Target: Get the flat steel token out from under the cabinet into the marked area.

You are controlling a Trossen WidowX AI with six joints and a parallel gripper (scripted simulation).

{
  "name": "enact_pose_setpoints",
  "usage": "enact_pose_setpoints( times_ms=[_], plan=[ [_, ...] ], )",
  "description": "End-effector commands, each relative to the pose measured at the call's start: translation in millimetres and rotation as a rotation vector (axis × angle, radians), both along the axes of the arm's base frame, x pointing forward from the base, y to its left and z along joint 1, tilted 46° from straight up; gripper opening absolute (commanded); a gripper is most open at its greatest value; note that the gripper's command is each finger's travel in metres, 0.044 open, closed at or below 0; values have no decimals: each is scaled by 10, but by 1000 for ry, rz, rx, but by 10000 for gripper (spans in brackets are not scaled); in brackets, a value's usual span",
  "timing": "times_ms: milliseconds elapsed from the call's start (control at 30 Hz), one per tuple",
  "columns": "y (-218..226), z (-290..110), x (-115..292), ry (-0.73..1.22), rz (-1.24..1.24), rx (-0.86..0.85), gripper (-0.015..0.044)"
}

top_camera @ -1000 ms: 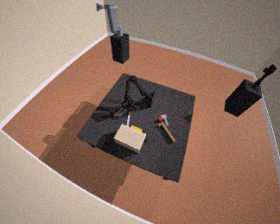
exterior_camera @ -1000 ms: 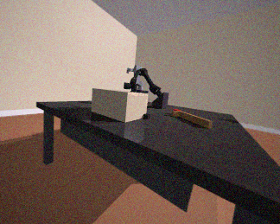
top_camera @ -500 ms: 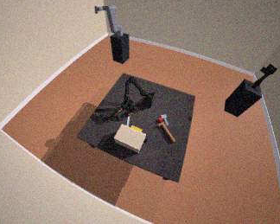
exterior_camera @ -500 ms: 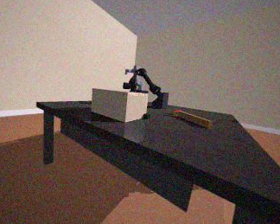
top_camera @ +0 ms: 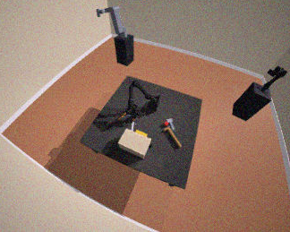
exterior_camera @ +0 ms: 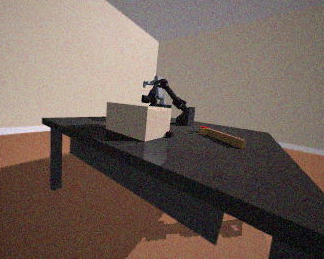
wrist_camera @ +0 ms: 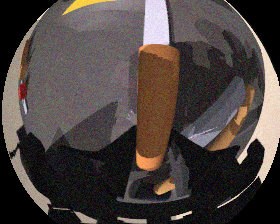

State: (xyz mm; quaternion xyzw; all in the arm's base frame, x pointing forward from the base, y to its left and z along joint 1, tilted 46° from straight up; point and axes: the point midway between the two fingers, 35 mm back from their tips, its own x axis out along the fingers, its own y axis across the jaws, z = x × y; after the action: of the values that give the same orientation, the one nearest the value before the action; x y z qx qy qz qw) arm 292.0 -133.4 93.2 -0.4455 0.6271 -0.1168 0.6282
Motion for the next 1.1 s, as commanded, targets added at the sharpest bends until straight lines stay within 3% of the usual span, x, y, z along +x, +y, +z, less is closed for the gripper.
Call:
enact_pose_setpoints(
  times_ms=[0,1067],
  plan=[
    [30,-12,71,-2,1,2,0],
    [201,-84,434,-4,1,3,0]
  ],
)
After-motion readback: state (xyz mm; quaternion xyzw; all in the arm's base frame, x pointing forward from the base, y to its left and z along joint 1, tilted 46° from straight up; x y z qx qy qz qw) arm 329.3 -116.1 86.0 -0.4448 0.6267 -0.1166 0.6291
